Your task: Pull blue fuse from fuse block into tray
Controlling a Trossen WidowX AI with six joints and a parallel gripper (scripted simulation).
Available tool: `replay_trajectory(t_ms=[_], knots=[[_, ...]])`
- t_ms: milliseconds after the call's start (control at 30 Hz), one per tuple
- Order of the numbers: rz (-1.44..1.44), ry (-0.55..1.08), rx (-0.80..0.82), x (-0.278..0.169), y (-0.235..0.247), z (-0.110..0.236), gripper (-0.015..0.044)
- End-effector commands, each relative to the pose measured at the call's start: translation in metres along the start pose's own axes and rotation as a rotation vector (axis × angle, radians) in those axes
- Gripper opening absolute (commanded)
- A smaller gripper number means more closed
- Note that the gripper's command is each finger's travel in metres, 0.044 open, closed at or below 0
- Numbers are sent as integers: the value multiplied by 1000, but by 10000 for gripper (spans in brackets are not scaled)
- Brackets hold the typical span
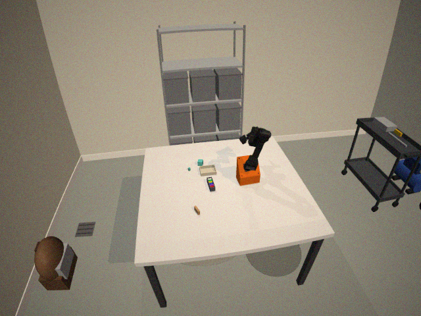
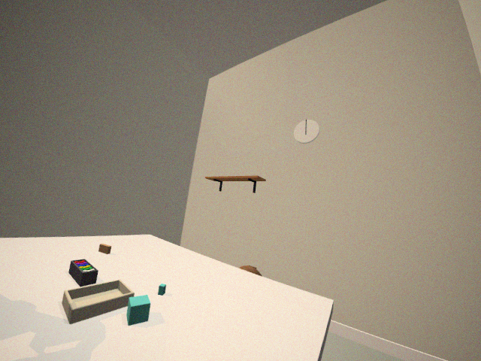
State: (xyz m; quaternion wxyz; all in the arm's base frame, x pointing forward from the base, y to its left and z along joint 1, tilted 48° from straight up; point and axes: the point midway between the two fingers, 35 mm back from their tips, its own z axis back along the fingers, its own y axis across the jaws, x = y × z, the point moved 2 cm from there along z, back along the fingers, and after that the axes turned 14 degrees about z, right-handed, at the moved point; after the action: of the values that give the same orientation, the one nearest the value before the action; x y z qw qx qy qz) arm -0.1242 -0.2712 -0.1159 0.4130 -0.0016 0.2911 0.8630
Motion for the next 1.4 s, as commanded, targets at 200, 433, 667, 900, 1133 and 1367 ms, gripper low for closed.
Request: replay_trajectory(t_ms=[200,433,667,900,1133,1367], knots=[[394,134,-136,-54,-37,2,216],[1017,363,-314,-116,-102,20,68],[1546,607,-434,-150,-164,52,68],[1979,887,-502,-170,-216,91,68],[2329,1206,-542,-175,-264,138,68],[2648,1641,-553,-166,-309,197,68]])
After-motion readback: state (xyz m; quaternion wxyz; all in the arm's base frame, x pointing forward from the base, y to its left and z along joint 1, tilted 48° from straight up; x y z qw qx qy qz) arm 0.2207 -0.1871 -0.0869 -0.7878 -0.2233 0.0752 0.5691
